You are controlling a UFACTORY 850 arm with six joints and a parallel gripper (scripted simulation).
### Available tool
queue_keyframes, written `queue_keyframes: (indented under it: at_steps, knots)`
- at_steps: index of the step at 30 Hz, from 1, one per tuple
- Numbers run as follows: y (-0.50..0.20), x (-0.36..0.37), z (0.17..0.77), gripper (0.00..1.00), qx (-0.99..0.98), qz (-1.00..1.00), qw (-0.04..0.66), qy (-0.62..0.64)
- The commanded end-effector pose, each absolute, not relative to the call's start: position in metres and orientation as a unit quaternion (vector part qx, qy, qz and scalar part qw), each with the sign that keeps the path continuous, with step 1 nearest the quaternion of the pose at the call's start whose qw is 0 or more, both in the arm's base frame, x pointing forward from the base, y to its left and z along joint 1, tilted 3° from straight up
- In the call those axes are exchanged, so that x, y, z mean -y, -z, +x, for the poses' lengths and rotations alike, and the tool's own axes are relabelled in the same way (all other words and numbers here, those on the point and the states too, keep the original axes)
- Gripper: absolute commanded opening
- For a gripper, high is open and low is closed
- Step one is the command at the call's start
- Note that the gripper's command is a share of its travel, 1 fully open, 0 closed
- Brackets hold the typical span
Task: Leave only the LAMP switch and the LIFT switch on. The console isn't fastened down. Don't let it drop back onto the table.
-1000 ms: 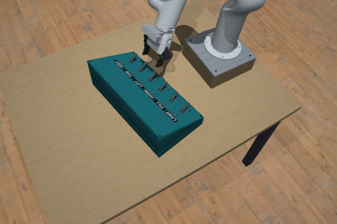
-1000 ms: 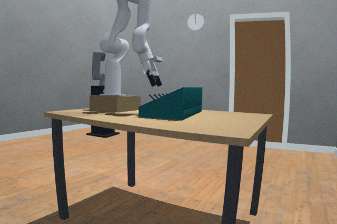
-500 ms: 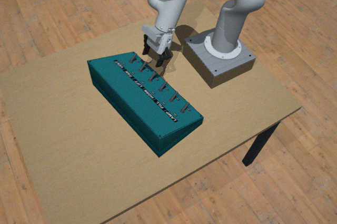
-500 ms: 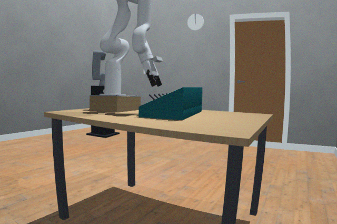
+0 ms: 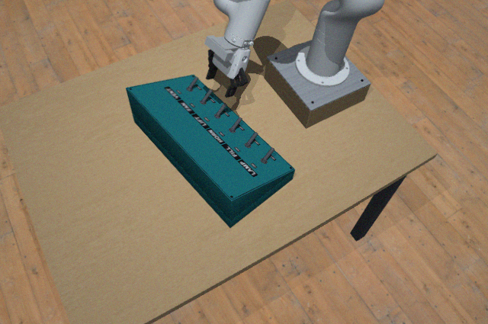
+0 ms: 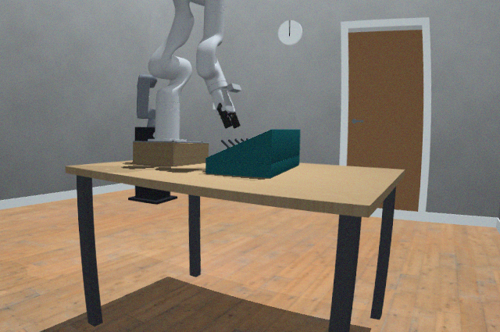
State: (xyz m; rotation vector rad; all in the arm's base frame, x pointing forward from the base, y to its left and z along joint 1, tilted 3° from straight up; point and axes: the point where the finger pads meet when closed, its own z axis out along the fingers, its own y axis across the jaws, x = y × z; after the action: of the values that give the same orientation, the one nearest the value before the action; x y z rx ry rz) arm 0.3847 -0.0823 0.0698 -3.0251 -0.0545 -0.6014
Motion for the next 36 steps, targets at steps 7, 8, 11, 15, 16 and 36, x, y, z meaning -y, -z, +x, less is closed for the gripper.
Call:
queue_keyframes:
  at_steps: [7, 8, 11, 15, 16, 36]
  knots:
    - [-0.07, 0.083, 0.385, 1.0, 0.018, -0.98, 0.028, 0.196]
    - [-0.07, 0.083, 0.385, 1.0, 0.018, -0.98, 0.028, 0.196]
    - [-0.07, 0.083, 0.385, 1.0, 0.018, -0.98, 0.028, 0.196]
    - [-0.07, 0.088, 0.386, 1.0, 0.018, -0.98, 0.028, 0.196]
    - [-0.07, 0.088, 0.386, 1.0, 0.018, -0.98, 0.028, 0.196]
    - [-0.067, 0.143, 0.388, 1.0, 0.018, -0.98, 0.028, 0.196]
